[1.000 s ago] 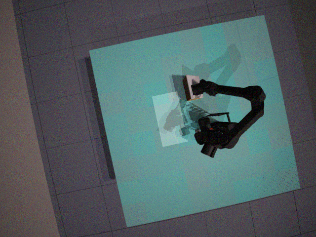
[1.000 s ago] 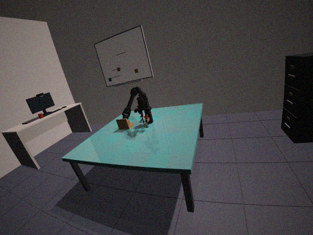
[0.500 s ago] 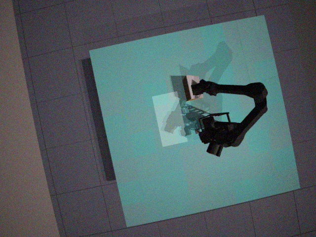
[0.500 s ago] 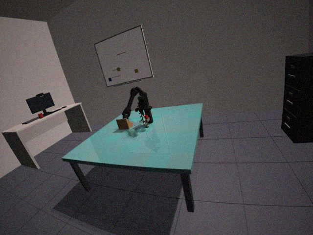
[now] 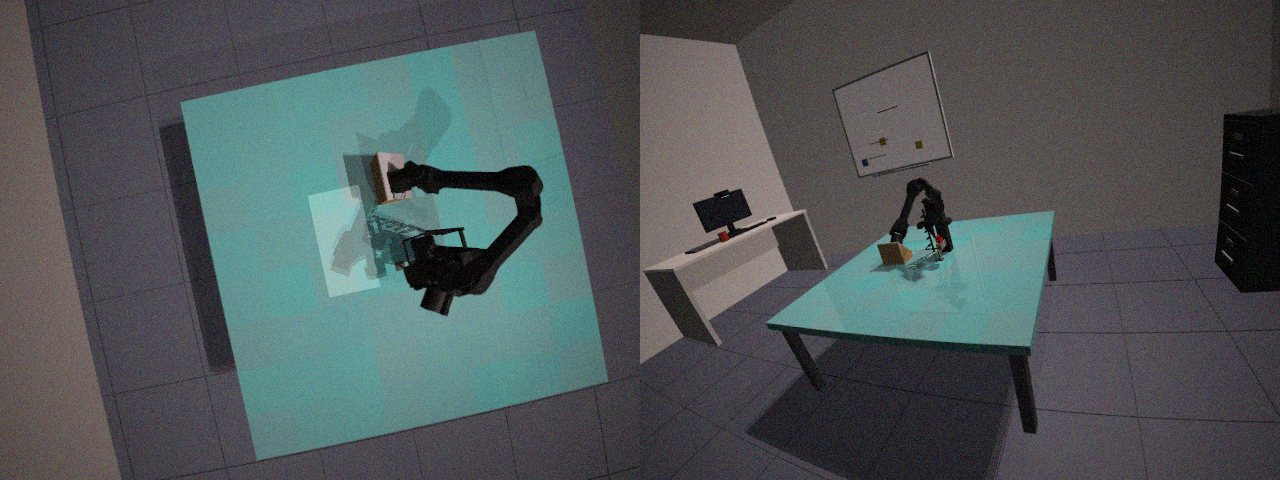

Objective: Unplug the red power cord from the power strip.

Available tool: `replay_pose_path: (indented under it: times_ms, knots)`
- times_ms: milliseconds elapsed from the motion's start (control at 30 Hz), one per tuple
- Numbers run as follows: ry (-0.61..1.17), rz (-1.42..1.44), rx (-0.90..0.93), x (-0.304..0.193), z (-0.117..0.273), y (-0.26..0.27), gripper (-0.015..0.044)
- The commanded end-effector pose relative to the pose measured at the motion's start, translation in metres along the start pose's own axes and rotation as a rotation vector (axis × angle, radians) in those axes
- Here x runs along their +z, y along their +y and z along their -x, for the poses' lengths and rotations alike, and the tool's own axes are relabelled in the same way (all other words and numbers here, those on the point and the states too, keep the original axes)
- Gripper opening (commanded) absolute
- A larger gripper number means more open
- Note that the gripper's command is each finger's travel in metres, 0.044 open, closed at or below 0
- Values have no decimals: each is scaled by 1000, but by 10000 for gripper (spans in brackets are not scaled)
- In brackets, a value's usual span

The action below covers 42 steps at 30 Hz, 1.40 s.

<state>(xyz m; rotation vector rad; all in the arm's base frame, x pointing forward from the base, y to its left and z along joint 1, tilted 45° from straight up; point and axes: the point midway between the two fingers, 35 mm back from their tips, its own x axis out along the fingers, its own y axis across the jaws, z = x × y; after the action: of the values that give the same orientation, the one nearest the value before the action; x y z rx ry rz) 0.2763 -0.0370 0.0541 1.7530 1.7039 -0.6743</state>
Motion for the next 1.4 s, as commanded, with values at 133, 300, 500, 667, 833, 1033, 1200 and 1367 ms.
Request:
replay_pose_path:
  times_ms: [133,300,500,667,833,1033,1200,1367]
  knots:
    - [1,0,-3,-1,-3,0,134]
    - [1,0,-3,-1,-3,0,61]
    - [1,0,-3,-1,-3,0,21]
    - [1,0,-3,3,-3,0,0]
    - [0,-1,-3,11,-3,1,0]
    - [-1,-2,-3,21,-2,1,0]
    - [-1,-3,-3,29,-1,2,0]
    - [-1,-3,-3,37,0,2,0]
